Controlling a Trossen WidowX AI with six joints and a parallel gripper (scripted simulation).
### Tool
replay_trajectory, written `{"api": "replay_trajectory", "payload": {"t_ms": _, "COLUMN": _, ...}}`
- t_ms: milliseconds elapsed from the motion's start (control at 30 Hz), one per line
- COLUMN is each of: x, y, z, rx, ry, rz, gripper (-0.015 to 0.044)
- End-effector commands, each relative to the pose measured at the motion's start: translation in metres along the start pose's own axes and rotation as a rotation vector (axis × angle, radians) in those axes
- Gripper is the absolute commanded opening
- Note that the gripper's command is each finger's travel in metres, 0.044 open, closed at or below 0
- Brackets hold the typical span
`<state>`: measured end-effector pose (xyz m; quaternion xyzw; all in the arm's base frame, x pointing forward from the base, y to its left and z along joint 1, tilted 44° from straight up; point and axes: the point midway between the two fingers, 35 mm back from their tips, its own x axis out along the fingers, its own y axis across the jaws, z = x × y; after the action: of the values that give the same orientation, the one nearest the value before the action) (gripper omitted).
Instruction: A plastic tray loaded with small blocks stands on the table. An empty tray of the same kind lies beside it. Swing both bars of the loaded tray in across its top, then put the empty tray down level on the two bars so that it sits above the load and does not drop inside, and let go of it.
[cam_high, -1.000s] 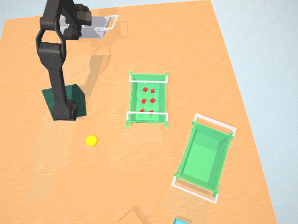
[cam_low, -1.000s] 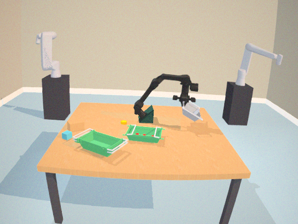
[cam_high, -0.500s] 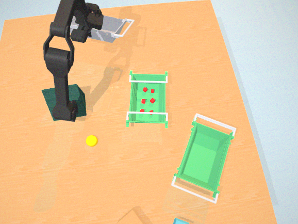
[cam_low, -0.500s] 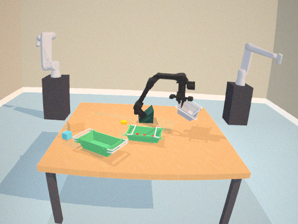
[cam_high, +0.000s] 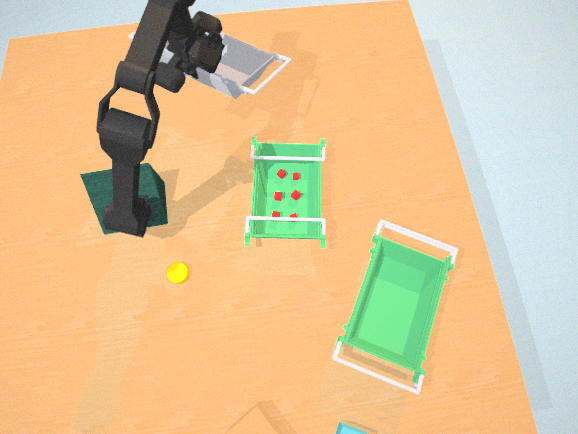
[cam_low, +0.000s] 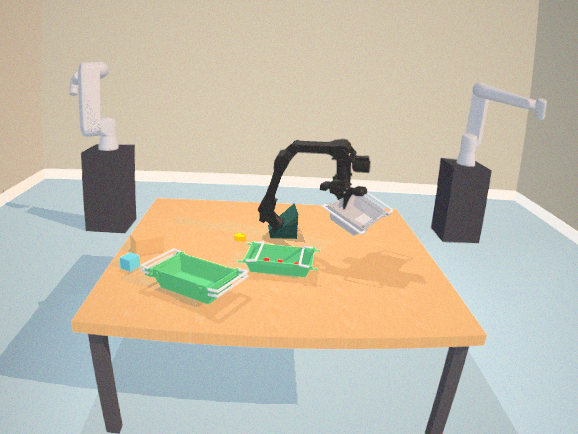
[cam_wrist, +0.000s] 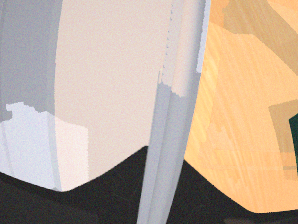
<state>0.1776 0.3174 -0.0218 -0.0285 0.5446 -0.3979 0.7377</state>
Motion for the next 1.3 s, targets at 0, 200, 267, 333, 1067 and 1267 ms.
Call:
{"api": "replay_trajectory", "payload": {"t_ms": 0, "x": -0.01, "y": -0.003, "z": 0.018, "rx": 0.069, "ry": -0.006, "rz": 0.034, "gripper": 0.0}}
{"api": "replay_trajectory", "payload": {"t_ms": 200, "x": -0.014, "y": -0.008, "z": 0.044, "rx": 0.166, "ry": -0.007, "rz": 0.047, "gripper": 0.0}}
{"api": "replay_trajectory", "payload": {"t_ms": 267, "x": -0.015, "y": -0.01, "z": 0.053, "rx": 0.199, "ry": -0.008, "rz": 0.051, "gripper": 0.0}}
{"api": "replay_trajectory", "payload": {"t_ms": 333, "x": -0.016, "y": -0.012, "z": 0.062, "rx": 0.232, "ry": -0.008, "rz": 0.055, "gripper": 0.0}}
{"api": "replay_trajectory", "payload": {"t_ms": 1067, "x": -0.021, "y": -0.05, "z": 0.153, "rx": 0.598, "ry": -0.025, "rz": 0.09, "gripper": 0.0}}
{"api": "replay_trajectory", "payload": {"t_ms": 1267, "x": -0.02, "y": -0.064, "z": 0.176, "rx": 0.7, "ry": -0.032, "rz": 0.097, "gripper": 0.0}}
